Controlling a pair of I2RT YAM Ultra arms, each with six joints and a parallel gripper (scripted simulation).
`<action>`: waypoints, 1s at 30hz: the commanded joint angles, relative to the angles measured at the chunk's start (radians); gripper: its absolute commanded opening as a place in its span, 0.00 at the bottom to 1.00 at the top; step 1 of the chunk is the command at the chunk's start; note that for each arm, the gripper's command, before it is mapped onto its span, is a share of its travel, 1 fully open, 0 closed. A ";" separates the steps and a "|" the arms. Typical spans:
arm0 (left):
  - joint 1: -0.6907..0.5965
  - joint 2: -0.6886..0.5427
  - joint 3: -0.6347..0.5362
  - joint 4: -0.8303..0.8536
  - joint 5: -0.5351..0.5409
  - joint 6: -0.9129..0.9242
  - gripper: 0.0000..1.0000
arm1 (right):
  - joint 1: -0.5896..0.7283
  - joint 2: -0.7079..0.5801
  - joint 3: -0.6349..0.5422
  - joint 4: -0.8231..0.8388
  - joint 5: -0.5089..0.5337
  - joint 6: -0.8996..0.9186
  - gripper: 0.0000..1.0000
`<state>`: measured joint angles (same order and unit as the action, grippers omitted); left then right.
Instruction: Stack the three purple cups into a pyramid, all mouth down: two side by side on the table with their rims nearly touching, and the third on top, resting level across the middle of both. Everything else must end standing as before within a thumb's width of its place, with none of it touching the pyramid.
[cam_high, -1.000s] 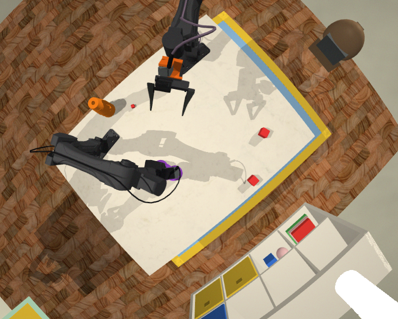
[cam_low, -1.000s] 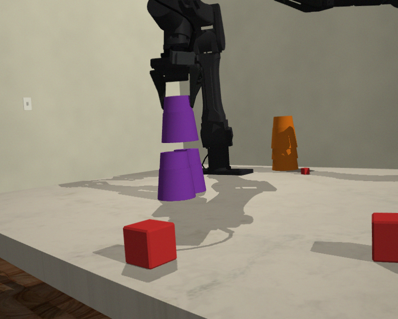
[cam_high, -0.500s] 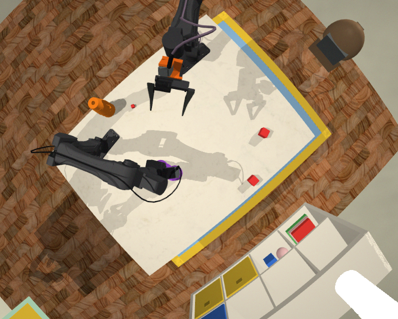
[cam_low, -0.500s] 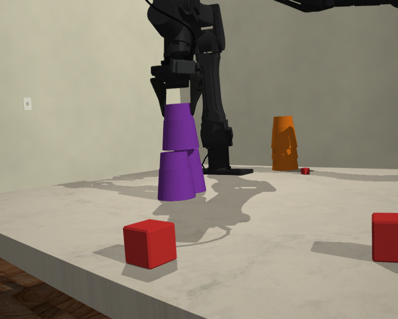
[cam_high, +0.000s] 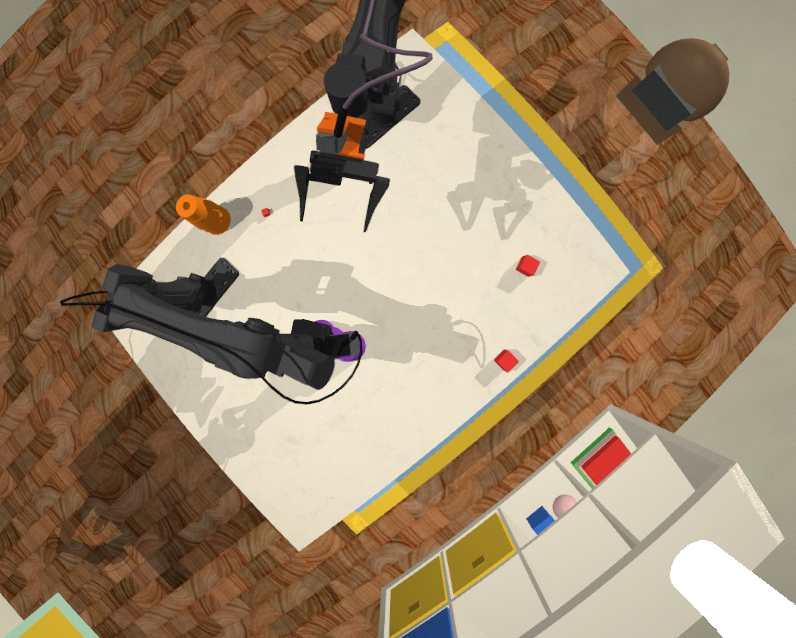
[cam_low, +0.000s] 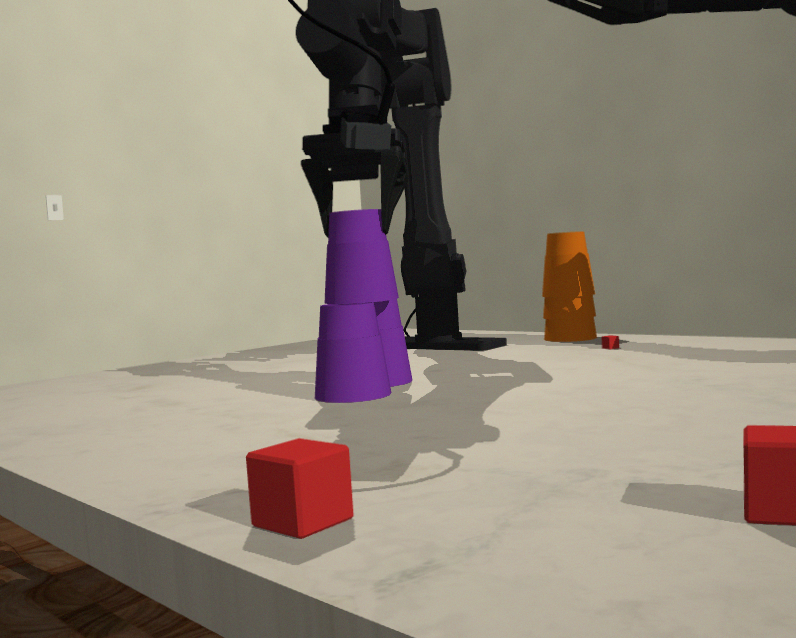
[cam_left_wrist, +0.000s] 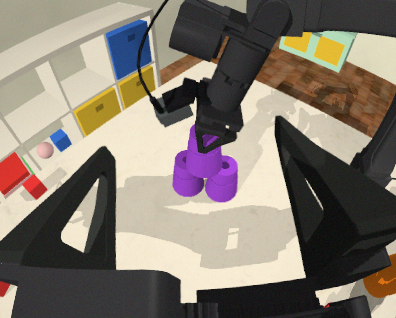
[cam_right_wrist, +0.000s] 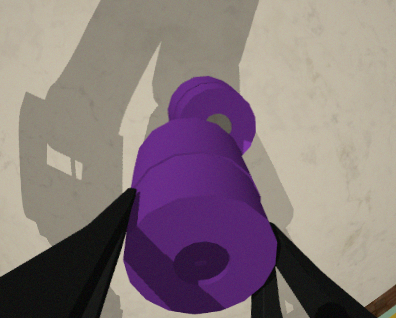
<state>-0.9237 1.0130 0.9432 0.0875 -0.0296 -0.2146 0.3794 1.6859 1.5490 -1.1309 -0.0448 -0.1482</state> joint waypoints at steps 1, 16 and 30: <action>-0.007 -0.018 0.003 -0.016 -0.008 0.008 1.00 | -0.003 -0.030 -0.015 0.035 0.000 -0.006 0.00; -0.007 -0.018 0.003 -0.016 -0.008 0.008 1.00 | -0.002 -0.035 -0.011 0.025 0.001 -0.005 1.00; -0.007 -0.018 0.003 -0.016 -0.008 0.008 1.00 | -0.014 -0.065 0.186 -0.200 -0.009 -0.015 1.00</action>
<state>-0.9237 1.0130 0.9432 0.0875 -0.0296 -0.2146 0.3794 1.6562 1.6745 -1.2678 -0.0448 -0.1535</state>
